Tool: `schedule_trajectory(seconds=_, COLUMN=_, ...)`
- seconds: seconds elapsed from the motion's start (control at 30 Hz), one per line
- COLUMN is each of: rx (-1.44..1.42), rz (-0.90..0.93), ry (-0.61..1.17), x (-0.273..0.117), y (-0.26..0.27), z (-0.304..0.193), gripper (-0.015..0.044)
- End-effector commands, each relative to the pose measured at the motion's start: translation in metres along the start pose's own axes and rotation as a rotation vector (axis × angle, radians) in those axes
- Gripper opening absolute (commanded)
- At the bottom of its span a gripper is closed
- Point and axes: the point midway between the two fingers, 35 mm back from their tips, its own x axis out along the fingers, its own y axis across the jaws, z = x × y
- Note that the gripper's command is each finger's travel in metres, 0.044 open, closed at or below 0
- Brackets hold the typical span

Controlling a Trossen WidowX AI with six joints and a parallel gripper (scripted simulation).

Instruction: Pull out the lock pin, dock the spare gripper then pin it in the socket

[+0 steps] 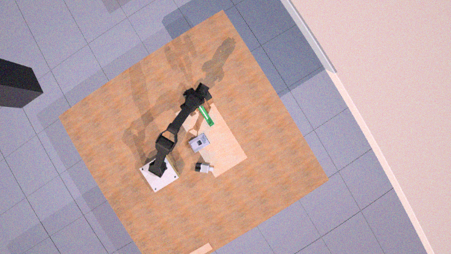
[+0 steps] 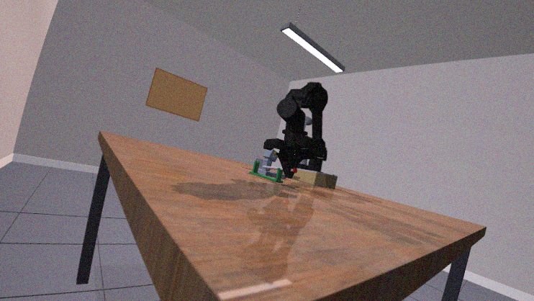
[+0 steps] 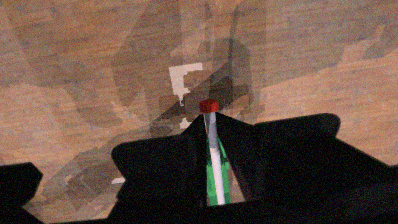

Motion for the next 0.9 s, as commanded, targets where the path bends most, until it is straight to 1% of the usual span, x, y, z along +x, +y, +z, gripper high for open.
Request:
schedule_trajectory(seconds=0.0, rx=0.0, rz=0.0, ry=0.0, x=0.0, y=0.0, z=0.0, gripper=0.0131)
schedule_trajectory(seconds=0.07, rx=0.0, rz=0.0, ry=0.0, x=0.0, y=0.0, z=0.0, gripper=0.0184)
schedule_trajectory(seconds=0.1, rx=0.0, rz=0.0, ry=0.0, x=0.0, y=0.0, z=0.0, gripper=0.02)
schedule_trajectory(seconds=0.23, rx=0.0, rz=0.0, ry=0.0, x=0.0, y=0.0, z=0.0, gripper=0.02)
schedule_trajectory(seconds=0.87, rx=-0.004, rz=0.01, ry=0.004, x=-0.049, y=0.003, z=0.006, gripper=0.02)
